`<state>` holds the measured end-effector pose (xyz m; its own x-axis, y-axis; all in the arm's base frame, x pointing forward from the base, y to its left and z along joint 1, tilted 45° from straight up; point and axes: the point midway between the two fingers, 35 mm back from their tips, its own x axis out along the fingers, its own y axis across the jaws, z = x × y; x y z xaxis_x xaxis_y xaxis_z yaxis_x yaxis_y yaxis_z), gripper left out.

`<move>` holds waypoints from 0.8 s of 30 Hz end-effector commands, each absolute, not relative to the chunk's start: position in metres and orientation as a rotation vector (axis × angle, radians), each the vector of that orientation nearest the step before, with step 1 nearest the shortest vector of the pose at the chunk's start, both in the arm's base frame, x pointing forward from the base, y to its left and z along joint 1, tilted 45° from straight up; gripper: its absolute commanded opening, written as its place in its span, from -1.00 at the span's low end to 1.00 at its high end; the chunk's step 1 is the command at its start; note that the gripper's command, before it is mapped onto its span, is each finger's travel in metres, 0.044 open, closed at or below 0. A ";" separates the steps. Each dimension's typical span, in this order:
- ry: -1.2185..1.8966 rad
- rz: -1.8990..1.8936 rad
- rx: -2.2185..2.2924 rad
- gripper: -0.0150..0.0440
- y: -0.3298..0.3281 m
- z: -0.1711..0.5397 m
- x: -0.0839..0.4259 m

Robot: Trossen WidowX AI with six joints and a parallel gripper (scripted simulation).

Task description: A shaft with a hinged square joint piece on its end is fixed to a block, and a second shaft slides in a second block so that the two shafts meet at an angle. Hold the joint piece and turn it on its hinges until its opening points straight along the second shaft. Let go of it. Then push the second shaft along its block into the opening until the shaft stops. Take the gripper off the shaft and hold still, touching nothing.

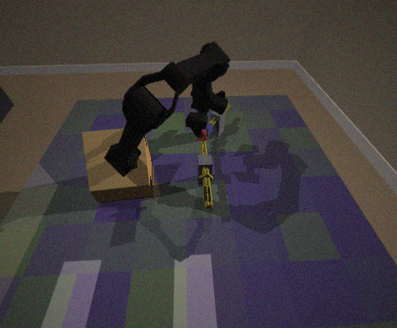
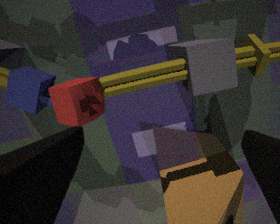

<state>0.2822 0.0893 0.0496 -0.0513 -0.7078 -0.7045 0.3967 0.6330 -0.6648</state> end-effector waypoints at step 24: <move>0.890 -1.391 0.184 1.00 0.083 0.040 0.282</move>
<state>0.2815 0.0836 0.0412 -0.0767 -0.7604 -0.6449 0.8694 0.2656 -0.4166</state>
